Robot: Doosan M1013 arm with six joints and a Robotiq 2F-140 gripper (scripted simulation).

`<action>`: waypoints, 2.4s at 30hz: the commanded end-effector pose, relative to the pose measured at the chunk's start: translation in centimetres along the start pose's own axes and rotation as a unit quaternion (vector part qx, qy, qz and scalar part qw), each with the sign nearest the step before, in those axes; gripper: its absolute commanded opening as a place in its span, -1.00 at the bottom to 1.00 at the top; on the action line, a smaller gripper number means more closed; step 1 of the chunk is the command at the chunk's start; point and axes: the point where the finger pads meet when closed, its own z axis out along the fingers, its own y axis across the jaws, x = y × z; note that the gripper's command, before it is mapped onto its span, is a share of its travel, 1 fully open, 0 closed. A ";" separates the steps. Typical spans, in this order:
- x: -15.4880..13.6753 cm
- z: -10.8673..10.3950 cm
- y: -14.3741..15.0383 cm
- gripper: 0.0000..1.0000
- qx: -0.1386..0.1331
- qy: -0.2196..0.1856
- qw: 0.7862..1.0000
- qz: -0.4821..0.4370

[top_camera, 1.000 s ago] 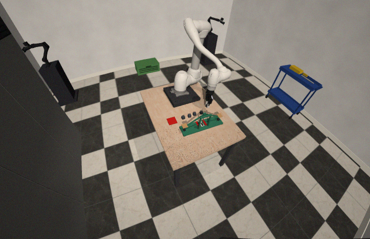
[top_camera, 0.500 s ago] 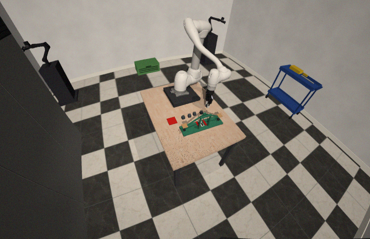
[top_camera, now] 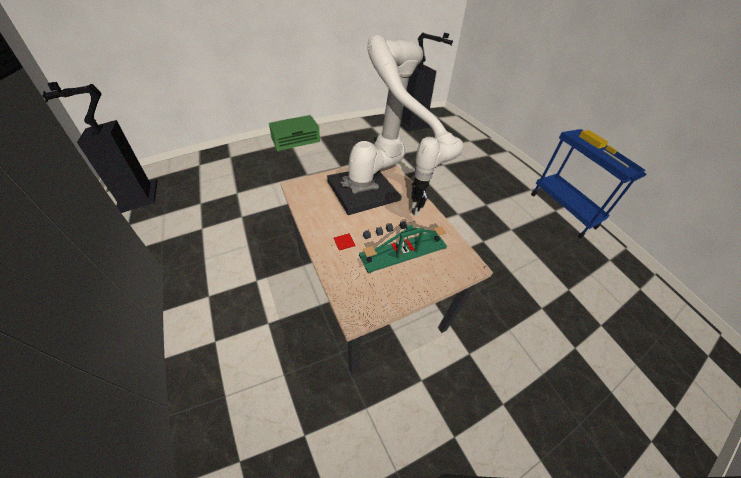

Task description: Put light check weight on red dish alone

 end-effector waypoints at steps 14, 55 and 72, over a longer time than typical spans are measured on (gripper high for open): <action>-3.3 -6.1 -0.6 -0.51 0.002 0.002 1.000 -0.004; -5.2 -9.1 -17.7 -0.51 0.002 0.002 1.000 -0.004; -5.2 -6.5 -17.7 -0.51 0.002 0.002 1.000 -0.004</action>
